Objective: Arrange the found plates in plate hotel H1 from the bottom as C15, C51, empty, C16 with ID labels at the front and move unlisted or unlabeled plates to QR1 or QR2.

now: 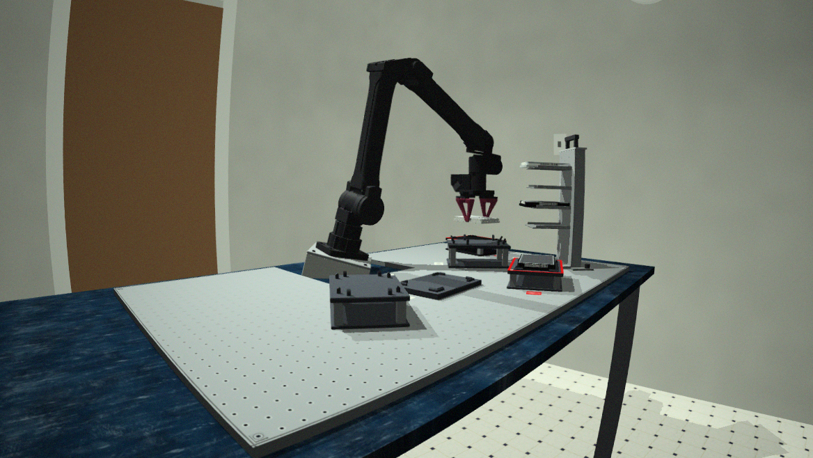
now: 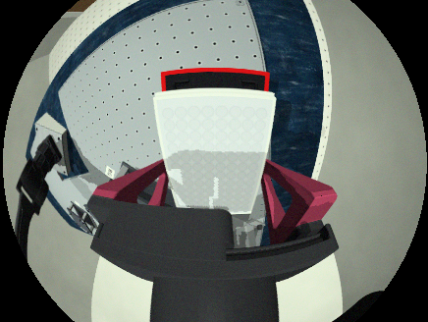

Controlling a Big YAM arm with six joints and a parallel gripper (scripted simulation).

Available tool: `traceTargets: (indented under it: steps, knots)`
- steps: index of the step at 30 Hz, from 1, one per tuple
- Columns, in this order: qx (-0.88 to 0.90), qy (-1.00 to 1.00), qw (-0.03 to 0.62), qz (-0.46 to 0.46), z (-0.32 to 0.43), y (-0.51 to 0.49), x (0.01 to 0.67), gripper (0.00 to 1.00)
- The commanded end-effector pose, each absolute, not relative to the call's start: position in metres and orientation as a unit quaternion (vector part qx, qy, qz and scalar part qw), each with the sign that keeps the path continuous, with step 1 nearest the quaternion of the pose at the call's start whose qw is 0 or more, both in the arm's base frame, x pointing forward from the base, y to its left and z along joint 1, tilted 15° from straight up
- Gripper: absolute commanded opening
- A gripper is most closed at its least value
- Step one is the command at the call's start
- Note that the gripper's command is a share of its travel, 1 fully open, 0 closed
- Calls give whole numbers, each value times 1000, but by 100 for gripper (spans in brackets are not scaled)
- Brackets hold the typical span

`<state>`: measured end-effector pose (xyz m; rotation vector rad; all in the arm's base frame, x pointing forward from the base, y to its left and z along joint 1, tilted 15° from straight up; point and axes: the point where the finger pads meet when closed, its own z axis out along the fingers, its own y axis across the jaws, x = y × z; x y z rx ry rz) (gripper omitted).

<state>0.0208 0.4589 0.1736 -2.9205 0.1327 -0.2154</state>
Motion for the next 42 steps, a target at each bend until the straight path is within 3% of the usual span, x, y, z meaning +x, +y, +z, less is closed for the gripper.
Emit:
traceTargets:
  steps: [1,42]
  knots:
    - [-990,44,117,-70,178,468,23,86]
    - [-990,45,117,-71,154,474,28,86]
